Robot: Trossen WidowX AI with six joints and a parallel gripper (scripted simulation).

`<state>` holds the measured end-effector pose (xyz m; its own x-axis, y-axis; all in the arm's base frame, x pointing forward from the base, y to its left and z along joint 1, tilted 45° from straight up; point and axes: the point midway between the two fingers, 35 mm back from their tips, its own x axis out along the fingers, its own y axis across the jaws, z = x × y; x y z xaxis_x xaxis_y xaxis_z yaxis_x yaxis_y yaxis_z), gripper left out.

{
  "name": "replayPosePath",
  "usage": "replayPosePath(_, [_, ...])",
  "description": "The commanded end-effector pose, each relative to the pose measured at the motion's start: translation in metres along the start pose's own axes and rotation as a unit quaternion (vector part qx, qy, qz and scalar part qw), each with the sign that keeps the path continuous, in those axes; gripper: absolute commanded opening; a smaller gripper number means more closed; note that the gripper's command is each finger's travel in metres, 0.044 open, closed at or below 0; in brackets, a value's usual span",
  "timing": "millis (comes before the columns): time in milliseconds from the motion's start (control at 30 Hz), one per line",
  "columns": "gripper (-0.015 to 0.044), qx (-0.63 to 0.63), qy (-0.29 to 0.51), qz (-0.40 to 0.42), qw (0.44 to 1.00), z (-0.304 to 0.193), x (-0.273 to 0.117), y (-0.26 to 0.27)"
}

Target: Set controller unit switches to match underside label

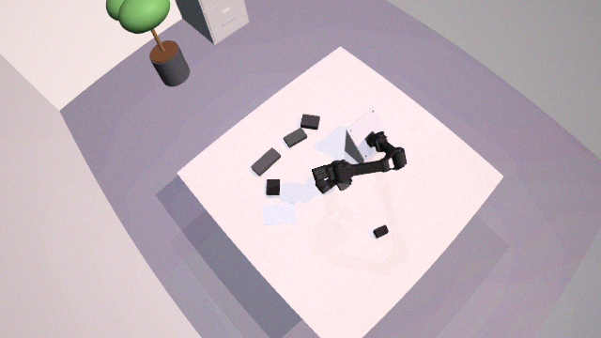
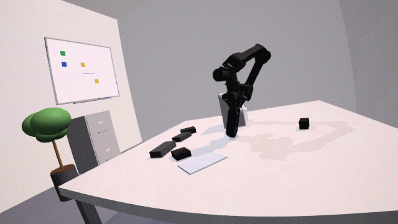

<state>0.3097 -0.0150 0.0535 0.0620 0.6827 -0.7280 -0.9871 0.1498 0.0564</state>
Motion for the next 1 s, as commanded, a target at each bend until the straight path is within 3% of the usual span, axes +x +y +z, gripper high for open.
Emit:
replayPosePath(0, [0.0338,-0.001,-0.006,0.005,1.000,0.005,0.004,0.001])
replayPosePath(967, [0.0338,-0.001,-0.015,0.005,1.000,0.027,0.012,0.002])
